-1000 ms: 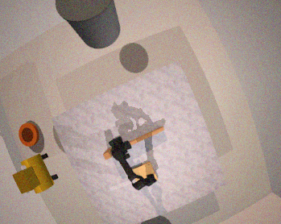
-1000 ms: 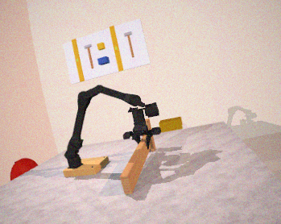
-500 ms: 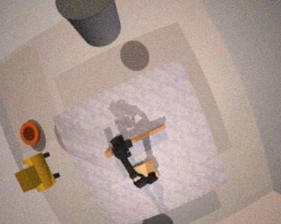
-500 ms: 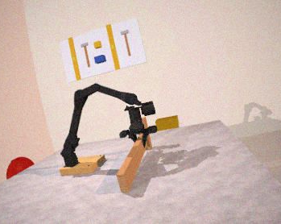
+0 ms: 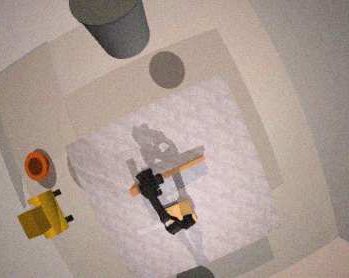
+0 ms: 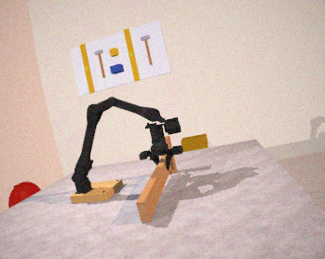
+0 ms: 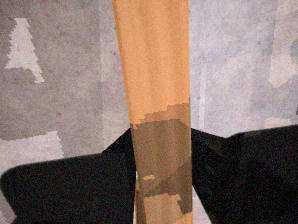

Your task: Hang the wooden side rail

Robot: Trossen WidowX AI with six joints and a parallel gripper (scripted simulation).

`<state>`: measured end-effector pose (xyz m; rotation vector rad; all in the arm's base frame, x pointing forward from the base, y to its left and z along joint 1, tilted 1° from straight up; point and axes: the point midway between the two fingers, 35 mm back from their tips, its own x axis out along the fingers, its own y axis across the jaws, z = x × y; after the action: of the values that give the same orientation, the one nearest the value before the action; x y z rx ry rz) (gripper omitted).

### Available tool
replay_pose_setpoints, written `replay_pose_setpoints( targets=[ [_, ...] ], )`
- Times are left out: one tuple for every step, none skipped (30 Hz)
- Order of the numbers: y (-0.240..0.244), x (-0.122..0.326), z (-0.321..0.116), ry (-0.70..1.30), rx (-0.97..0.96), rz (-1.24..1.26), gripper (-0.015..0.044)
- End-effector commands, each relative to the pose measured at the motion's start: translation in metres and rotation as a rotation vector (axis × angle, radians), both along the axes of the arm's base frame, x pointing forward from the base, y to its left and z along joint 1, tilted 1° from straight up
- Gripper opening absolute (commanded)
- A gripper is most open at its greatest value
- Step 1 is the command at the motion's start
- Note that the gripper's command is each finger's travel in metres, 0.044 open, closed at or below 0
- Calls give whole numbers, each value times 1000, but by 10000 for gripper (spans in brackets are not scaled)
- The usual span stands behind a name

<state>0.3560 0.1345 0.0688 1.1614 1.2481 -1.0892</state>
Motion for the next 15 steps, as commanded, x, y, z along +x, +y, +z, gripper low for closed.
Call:
replay_pose_setpoints(
  targets=[
    [3,2,5,-11,8,-3,0],
    [3,2,5,-11,8,-3,0],
    [3,2,5,-11,8,-3,0],
    [3,2,5,-11,8,-3,0],
    [3,2,5,-11,8,-3,0],
    [3,2,5,-11,8,-3,0],
    [3,2,5,-11,8,-3,0],
    [3,3,5,-11,8,-3,0],
    [4,3,5,-11,8,-3,0],
    [4,3,5,-11,8,-3,0],
    [4,3,5,-11,8,-3,0],
    [4,3,4,-11,8,-3,0],
    [4,3,4,-11,8,-3,0],
    [4,3,4,-11,8,-3,0],
    [4,3,4,-11,8,-3,0]
  ],
)
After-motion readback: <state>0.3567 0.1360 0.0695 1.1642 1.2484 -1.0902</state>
